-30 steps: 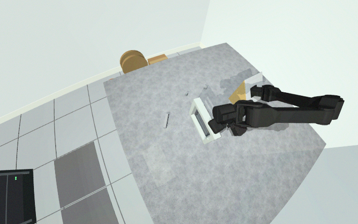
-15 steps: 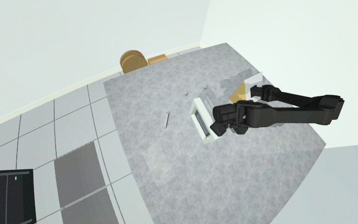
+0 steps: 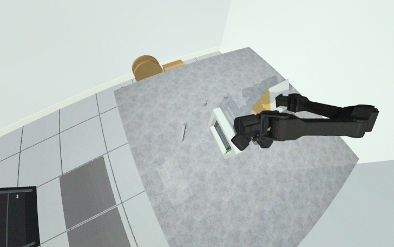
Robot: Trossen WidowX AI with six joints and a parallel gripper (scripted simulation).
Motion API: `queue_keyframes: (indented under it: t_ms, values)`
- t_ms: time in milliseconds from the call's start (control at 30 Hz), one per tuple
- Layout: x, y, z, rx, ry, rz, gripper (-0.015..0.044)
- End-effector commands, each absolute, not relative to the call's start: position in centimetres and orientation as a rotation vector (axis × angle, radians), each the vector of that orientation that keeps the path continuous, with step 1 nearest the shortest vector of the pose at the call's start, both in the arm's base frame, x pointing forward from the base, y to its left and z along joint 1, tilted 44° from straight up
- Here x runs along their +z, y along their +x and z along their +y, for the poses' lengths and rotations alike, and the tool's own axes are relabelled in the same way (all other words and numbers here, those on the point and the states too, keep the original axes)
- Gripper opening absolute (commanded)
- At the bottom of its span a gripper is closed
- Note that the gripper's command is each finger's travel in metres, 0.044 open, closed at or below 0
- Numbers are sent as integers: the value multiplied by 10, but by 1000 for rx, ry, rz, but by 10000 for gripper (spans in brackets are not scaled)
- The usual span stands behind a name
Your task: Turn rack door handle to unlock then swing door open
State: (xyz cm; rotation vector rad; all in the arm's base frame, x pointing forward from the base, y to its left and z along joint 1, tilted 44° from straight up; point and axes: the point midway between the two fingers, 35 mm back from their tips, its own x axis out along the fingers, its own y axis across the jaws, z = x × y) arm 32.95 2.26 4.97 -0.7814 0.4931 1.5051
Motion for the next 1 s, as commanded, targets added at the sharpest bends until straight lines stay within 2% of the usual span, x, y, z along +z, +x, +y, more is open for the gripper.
queue_keyframes:
  t_ms: [0, 667, 967]
  values:
    - [50, 332, 22, 1505, -807, 471, 19]
    - [50, 332, 22, 1505, -807, 471, 19]
    - [50, 332, 22, 1505, -807, 471, 256]
